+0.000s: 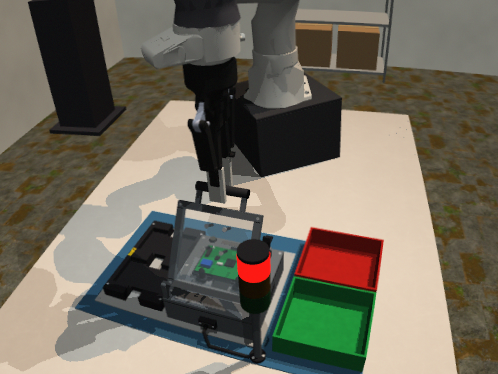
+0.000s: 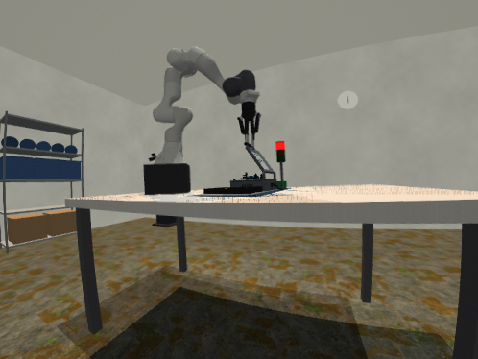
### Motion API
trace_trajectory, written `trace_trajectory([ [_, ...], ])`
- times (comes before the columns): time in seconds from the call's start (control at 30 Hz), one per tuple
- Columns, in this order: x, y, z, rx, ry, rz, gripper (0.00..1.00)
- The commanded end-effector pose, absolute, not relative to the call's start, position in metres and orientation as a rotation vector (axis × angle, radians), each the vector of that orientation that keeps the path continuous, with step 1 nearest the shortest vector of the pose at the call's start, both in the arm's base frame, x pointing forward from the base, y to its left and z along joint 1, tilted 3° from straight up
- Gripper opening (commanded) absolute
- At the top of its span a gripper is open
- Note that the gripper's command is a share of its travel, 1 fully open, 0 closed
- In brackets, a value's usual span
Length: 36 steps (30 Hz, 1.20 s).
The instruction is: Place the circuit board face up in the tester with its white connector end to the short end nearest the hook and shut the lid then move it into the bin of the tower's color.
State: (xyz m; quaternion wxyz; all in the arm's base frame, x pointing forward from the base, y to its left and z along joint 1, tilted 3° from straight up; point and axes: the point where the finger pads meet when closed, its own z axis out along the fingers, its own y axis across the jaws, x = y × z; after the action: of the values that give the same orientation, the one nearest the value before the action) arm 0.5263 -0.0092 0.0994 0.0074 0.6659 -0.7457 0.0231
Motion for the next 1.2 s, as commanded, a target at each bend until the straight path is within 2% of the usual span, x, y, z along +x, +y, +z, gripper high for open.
trace_trajectory([
  [0.0,0.5290,-0.0088,0.0999,2.086,-2.337,0.083,0.16],
  [1.17,0.5252,-0.0083,0.0962,2.086,-2.337,0.083,0.16],
])
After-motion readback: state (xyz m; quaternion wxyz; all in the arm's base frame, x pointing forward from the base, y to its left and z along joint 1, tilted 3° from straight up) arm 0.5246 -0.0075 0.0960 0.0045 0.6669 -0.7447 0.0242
